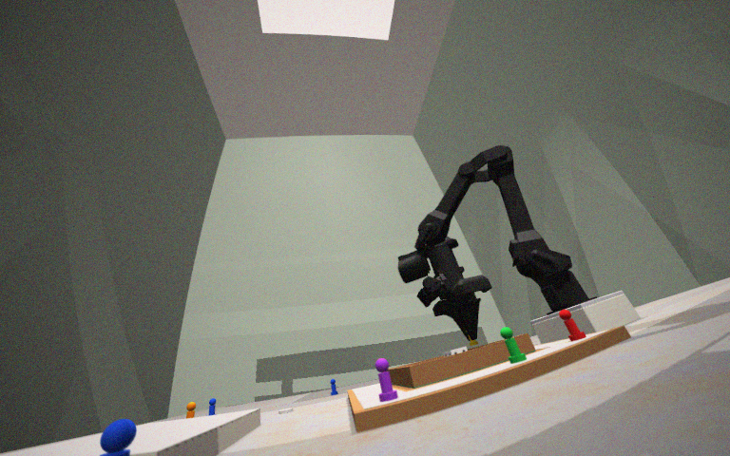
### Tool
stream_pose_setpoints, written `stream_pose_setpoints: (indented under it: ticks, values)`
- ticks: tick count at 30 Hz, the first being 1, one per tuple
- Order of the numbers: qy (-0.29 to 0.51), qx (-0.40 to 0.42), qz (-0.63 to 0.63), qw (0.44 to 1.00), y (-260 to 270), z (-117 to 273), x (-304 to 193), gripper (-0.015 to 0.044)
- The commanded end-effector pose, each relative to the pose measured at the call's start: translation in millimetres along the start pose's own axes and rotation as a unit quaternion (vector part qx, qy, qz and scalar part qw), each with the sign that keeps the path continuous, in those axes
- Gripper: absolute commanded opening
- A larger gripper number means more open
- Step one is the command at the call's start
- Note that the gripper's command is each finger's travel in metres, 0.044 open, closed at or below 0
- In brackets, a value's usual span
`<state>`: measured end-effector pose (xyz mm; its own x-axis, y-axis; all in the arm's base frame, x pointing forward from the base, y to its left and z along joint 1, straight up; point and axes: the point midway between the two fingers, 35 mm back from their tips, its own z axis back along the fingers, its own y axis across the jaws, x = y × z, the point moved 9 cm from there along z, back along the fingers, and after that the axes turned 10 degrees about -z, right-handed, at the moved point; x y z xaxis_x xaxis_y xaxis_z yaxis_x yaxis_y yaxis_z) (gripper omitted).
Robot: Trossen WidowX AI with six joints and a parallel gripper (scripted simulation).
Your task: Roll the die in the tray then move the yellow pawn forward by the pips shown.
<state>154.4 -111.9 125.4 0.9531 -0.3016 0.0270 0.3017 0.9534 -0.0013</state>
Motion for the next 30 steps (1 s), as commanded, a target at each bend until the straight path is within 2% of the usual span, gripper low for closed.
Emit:
stream_pose_setpoints:
  ticks: [1,17,27,30]
  values:
    - [0.004,-0.001,0.002,1.000,-0.2,-10.2,-1.0,0.0000]
    - [0.004,-0.001,0.002,1.000,-0.2,-27.0,-1.3,0.0000]
    - [0.000,0.000,0.000,1.000,-0.3,-18.4,0.0,0.0263]
    - [0.003,-0.001,0.002,1.000,-0.3,17.2,1.6,0.0341]
